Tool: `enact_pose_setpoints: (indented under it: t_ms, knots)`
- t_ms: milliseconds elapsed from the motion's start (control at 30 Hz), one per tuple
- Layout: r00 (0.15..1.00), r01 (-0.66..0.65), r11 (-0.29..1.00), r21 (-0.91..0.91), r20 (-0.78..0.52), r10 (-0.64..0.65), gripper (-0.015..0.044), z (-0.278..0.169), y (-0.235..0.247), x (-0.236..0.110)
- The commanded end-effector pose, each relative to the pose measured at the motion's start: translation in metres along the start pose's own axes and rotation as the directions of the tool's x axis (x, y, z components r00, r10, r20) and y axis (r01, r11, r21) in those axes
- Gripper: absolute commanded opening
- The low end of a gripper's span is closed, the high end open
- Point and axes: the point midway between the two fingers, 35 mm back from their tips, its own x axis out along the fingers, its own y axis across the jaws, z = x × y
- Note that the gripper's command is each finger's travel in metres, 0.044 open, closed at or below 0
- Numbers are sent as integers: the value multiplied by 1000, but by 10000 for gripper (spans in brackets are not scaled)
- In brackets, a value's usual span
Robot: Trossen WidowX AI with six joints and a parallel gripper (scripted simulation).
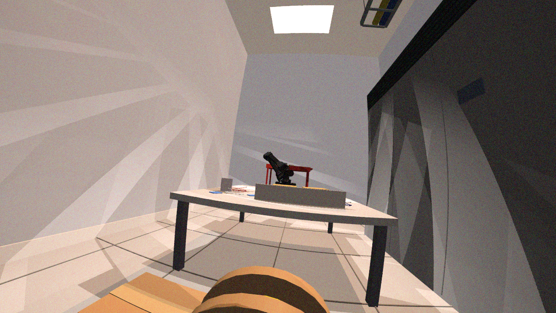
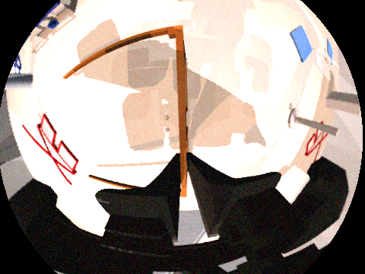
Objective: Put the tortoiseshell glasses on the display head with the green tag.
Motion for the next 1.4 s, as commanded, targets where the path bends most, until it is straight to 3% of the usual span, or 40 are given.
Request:
enact_pose_setpoints:
  t_ms: [0, 1033, 1267, 1367]
  knots:
    - [1000, 0, 1000, 0, 0, 0, 105, 0, 0, 0]
    - [1000, 3, 1000, -8, -4, -3, 108, -3, 11, -9]
    - [1000, 2, 1000, -9, -4, -2, 108, -2, 1, -56]
    - [1000, 2, 1000, -9, -4, -2, 108, -2, 1, -58]
